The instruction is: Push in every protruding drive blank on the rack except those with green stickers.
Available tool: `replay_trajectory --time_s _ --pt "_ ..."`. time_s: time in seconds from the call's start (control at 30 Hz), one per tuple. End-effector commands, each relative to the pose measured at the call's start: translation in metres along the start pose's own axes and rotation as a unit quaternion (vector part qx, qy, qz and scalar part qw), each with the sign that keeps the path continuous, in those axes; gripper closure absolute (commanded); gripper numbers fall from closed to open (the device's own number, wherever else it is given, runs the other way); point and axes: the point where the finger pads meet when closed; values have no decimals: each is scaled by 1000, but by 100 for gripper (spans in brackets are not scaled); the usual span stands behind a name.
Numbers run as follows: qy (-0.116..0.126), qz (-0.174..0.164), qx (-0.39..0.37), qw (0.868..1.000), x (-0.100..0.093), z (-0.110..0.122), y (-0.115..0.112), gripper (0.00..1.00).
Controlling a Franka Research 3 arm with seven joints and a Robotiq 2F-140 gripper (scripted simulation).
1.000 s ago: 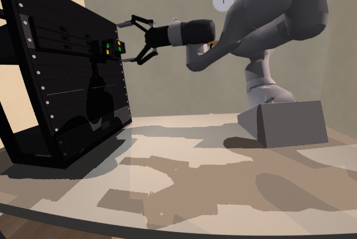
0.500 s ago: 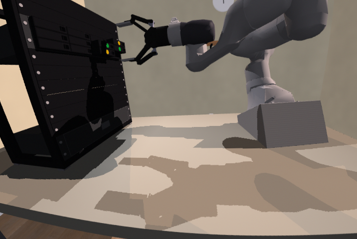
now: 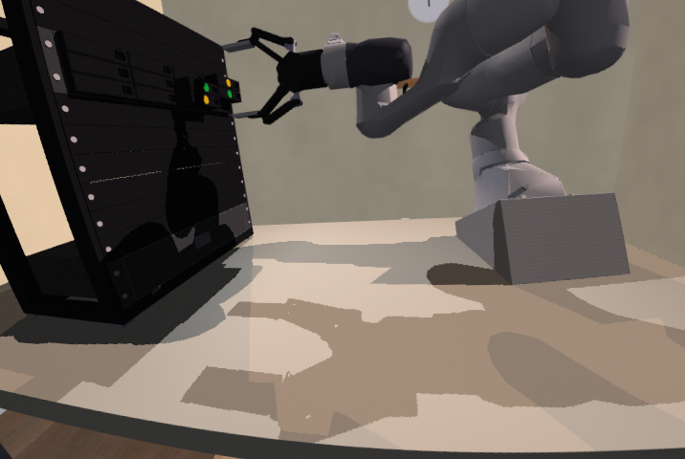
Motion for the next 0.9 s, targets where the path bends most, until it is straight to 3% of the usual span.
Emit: replay_trajectory --time_s 0.0,0.67,0.87 --pt "0 -1 -3 1000 0 1 0 0" --pt "0 -1 -3 1000 1 1 -1 0" --pt "0 -1 -3 1000 11 13 -20 0"
Point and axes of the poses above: the point where the finger pads meet when closed, its own x axis out along the fingers, its own z axis across the jaws, y = z × x, and after that the axes turned 1 degree about -x, right-handed
